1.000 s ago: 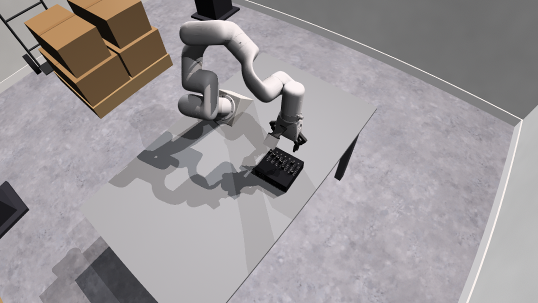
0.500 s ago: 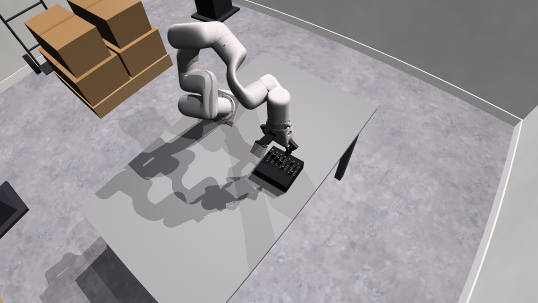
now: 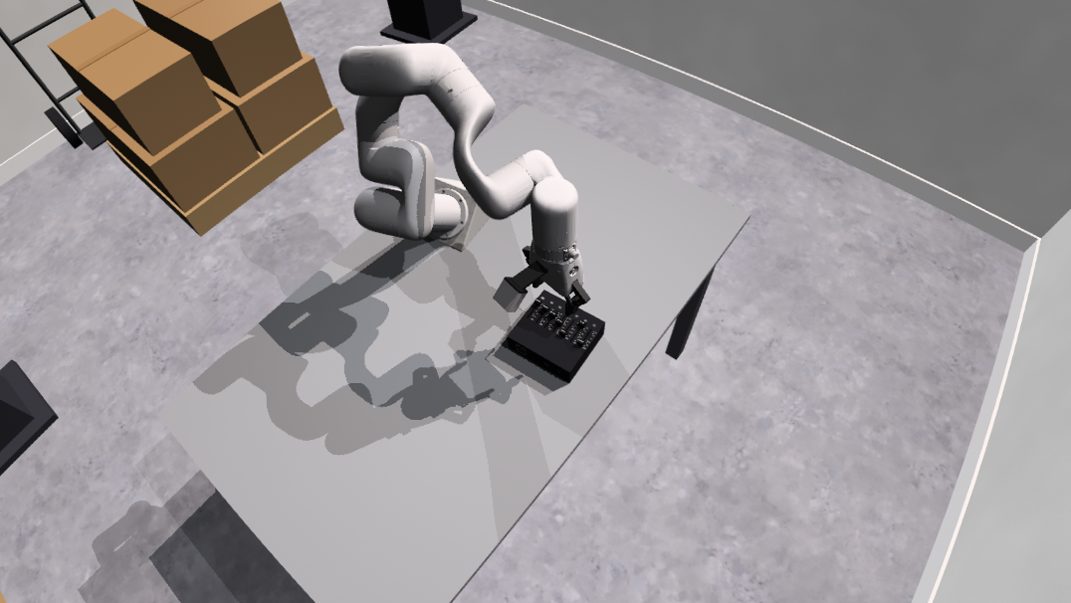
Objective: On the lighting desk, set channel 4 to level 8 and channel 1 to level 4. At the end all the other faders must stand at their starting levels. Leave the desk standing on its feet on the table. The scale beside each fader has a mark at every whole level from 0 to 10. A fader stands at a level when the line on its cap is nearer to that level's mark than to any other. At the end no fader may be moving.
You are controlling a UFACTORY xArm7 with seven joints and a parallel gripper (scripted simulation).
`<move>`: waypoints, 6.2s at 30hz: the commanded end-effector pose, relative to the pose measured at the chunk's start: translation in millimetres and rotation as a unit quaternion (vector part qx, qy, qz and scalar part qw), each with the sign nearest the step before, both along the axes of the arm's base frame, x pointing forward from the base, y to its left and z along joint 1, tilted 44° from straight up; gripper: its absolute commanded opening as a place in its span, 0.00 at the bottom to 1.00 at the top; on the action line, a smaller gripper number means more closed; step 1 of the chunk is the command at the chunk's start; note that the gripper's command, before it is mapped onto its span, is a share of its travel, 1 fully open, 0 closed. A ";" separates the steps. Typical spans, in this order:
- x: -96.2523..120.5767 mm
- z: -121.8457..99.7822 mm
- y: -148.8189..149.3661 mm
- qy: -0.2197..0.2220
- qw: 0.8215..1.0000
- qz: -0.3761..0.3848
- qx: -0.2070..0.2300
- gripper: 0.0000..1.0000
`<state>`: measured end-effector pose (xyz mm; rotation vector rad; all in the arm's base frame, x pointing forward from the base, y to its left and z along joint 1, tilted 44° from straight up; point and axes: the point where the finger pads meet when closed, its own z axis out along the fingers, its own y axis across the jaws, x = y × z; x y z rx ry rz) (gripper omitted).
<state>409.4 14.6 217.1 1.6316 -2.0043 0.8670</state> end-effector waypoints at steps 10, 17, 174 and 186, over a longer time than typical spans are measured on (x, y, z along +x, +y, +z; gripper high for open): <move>16.1 0.0 -14.0 -0.203 0.956 -0.210 0.023 1.00; 26.2 -2.7 -23.8 -0.281 0.914 -0.290 0.033 1.00; 70.3 -48.3 -84.7 -0.687 0.114 -0.715 0.068 0.00; 70.3 -48.3 -84.7 -0.687 0.114 -0.715 0.068 0.00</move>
